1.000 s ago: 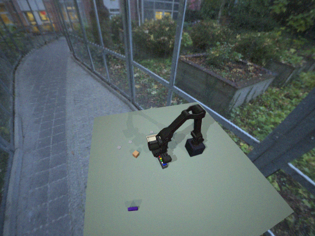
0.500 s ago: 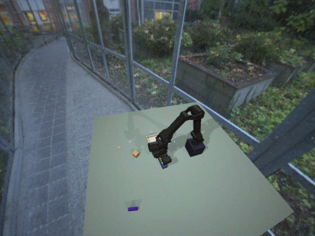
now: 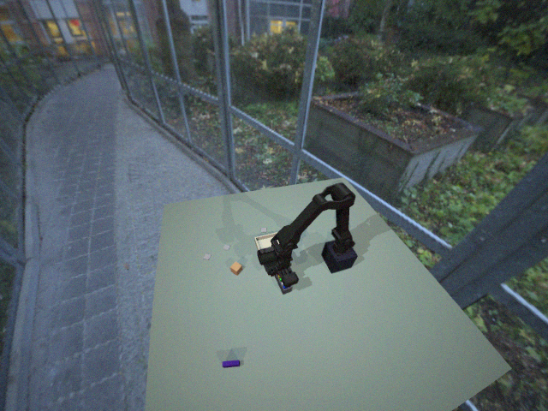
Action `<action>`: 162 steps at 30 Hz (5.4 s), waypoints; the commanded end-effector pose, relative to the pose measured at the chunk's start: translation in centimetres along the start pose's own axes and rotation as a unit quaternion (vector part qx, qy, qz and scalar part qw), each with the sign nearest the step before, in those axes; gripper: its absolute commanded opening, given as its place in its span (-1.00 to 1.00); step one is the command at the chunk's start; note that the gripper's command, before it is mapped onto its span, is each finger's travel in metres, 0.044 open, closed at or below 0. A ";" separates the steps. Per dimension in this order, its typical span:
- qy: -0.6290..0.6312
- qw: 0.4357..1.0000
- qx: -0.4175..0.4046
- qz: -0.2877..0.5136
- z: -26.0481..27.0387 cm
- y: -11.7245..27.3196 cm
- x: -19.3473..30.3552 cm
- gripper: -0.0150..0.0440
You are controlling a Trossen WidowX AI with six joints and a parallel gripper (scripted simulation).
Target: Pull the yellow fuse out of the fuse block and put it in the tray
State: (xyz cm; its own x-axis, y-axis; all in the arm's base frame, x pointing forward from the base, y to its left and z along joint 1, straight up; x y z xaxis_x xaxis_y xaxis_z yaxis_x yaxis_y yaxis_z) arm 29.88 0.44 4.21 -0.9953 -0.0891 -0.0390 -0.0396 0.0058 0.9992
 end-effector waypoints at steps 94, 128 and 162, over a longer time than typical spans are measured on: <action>-0.001 1.000 -0.002 0.004 0.0 2.2 0.0 -0.49; -0.001 1.000 -0.003 0.004 0.0 5.2 0.1 -0.49; -0.001 1.000 0.006 0.005 -16.3 5.5 1.4 -0.49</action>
State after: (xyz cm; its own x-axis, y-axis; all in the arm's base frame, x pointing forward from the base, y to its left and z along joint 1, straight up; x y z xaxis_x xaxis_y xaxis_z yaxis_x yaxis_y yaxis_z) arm 30.02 -14.15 9.88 -0.9957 -0.0860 -0.0332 -0.0352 0.0216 0.9991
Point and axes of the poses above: the point midway between the two fingers, 35 mm back from their tips, its own y axis back along the fingers, its own z axis across the jaws, x = y × z, the point moved 6 cm from there along y, back along the fingers, and after that the axes turned 2 degrees about y, right-handed, at the moved point
